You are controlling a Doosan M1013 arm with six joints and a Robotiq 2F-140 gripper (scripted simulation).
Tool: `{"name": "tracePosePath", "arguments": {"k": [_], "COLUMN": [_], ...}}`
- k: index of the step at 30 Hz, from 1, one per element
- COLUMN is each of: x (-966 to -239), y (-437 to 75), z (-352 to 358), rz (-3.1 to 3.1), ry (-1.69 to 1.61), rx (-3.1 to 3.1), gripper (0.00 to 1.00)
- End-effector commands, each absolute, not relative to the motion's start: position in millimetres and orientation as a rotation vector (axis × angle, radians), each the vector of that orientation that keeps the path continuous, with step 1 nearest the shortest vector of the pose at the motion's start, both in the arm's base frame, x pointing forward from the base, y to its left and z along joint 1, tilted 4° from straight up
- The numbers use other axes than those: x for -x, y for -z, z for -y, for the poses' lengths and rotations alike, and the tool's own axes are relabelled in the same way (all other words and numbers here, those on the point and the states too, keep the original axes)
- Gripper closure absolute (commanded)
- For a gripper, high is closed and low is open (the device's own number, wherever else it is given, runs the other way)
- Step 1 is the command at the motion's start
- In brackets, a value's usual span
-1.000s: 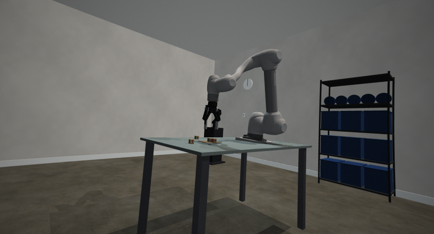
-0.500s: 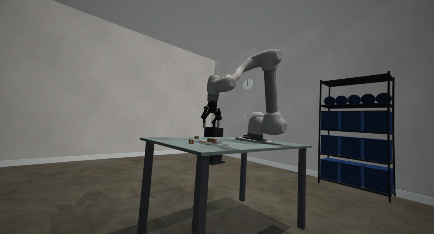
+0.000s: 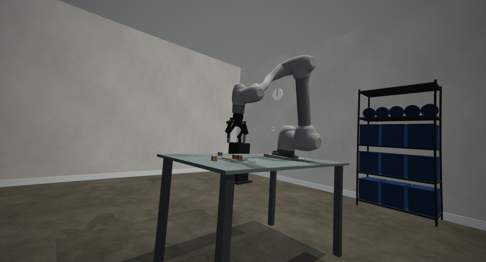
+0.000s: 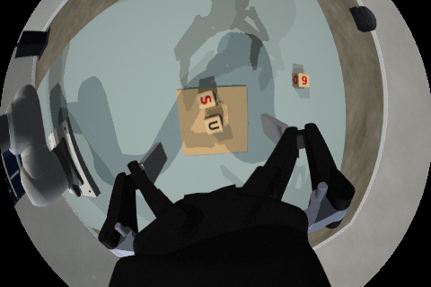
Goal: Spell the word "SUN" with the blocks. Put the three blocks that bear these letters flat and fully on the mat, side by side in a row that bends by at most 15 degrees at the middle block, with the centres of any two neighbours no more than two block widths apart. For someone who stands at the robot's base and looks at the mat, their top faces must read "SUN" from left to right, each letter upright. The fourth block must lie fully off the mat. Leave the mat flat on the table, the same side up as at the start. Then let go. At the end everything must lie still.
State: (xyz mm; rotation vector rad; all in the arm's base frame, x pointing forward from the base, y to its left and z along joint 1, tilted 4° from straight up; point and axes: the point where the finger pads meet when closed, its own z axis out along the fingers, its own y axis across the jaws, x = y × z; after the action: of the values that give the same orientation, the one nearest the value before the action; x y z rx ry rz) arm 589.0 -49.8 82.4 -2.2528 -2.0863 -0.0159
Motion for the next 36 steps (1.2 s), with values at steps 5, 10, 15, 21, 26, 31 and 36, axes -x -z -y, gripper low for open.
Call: {"name": "tracePosePath", "arguments": {"k": [5,10,15,21,26,31,36], "x": [-589.9,-589.9,-589.9,-587.1,-583.7,-578.8,-572.6], "y": [-87.3,-87.3,-87.3,-85.4,-83.9,-82.2,-80.4], "z": [52.1,52.1,52.1,80.7,104.0,130.1,156.9], "rz": [2.083,2.083,2.083,1.870,1.684,1.464,1.226], "ry": [0.017,0.017,0.017,0.007,0.000,-0.009,-0.017], "rx": [2.263,2.263,2.263,2.442,2.573,2.706,2.823], "gripper": [0.00,0.00,0.00,0.00,0.00,0.00,0.00]}}
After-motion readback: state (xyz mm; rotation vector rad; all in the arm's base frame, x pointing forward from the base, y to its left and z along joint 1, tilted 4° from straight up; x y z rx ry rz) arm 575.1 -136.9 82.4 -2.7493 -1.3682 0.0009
